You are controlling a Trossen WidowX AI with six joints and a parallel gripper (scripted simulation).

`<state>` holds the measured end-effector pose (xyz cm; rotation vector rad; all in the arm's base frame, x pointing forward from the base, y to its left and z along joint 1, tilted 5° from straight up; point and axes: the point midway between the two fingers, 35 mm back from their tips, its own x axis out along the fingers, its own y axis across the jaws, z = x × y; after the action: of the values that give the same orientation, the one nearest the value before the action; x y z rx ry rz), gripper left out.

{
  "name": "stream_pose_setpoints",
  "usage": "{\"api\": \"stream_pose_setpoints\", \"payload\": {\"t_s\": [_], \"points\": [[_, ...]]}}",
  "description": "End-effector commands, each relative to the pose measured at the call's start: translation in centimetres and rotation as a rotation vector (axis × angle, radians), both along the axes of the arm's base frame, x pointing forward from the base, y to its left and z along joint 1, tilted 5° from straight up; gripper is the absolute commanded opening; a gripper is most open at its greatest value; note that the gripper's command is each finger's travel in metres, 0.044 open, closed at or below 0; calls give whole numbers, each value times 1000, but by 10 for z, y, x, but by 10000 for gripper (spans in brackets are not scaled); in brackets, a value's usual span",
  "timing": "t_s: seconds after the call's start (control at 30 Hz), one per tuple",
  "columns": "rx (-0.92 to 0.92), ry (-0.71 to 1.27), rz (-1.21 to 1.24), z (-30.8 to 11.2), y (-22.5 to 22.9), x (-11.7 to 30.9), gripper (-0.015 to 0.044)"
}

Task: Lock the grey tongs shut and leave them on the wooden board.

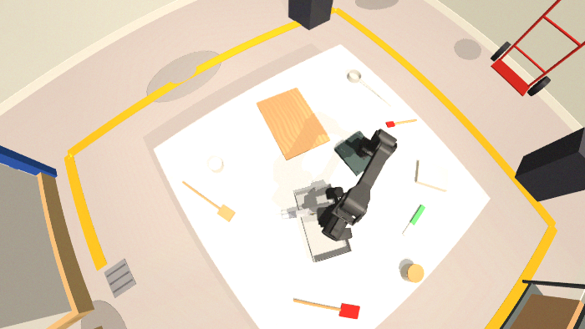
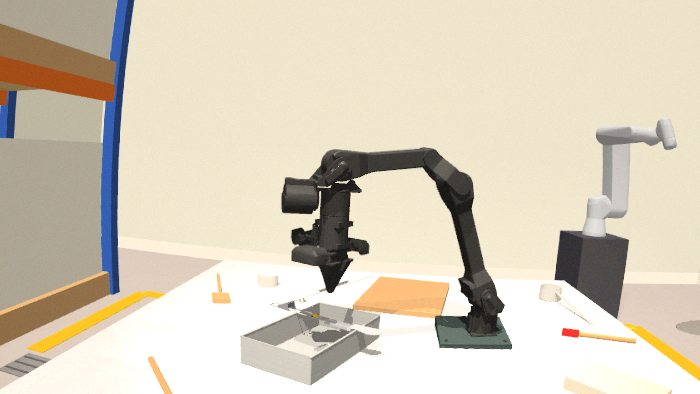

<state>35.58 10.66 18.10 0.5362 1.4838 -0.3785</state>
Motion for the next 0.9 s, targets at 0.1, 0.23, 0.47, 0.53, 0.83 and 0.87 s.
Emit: {"api": "stream_pose_setpoints", "payload": {"t_s": [0.1,0.23,0.47,0.53,0.83,0.87], "points": [[5,7,0,-12,2,-1,-150],[5,7,0,-18,2,-1,-150],[5,7,0,-30,3,-1,-150],[5,7,0,-32,3,-1,-150],[4,7,0,-33,-1,-3,-150],[4,7,0,-33,-2,-4,-150]]}}
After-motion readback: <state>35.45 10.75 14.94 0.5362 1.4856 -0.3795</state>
